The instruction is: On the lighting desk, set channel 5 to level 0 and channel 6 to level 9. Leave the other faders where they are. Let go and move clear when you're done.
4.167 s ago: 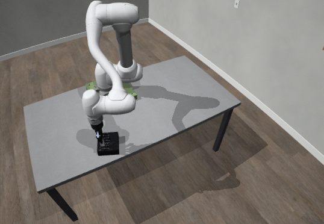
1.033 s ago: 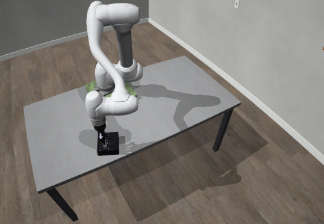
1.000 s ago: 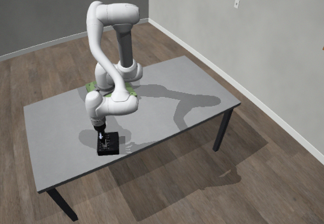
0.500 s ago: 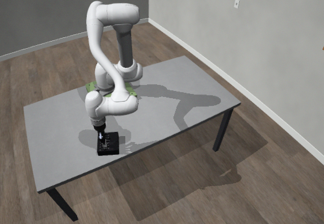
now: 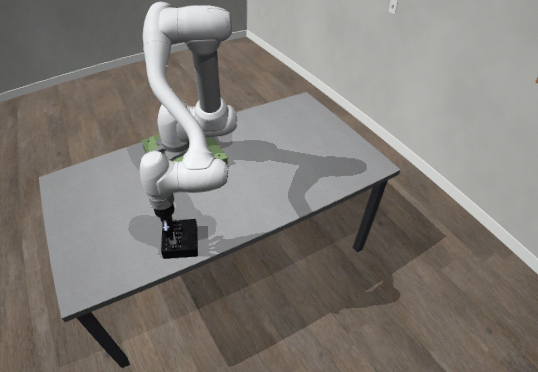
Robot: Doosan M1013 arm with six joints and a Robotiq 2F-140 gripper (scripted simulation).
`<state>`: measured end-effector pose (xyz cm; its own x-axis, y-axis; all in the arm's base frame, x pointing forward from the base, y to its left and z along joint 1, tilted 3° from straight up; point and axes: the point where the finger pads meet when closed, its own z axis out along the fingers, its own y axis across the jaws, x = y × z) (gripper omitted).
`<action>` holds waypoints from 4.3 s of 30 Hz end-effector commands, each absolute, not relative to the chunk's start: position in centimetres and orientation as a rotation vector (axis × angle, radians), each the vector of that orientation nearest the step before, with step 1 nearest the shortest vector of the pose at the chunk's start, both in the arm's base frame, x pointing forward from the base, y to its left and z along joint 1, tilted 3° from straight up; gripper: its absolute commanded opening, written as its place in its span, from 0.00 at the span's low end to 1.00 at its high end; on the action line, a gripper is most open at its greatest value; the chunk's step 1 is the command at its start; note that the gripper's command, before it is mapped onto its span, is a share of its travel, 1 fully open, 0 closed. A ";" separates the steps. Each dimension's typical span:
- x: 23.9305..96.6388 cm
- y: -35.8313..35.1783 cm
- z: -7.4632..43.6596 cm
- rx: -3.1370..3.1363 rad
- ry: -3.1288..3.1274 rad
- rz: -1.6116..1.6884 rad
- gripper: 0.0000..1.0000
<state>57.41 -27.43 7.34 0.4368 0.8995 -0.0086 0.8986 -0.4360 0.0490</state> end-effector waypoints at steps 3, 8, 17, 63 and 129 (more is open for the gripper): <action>57.4 -27.4 7.5 2.623 1.643 0.029 0.10; 57.4 -27.4 7.9 2.623 1.643 0.029 0.10; 57.3 -27.3 10.5 2.623 1.643 0.029 0.10; 57.0 -27.1 17.3 2.623 1.643 0.029 1.00; 57.0 -27.1 17.9 2.623 1.643 0.029 1.00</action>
<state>56.98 -27.12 17.86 0.4369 0.8995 -0.0085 0.8986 -0.4360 0.0490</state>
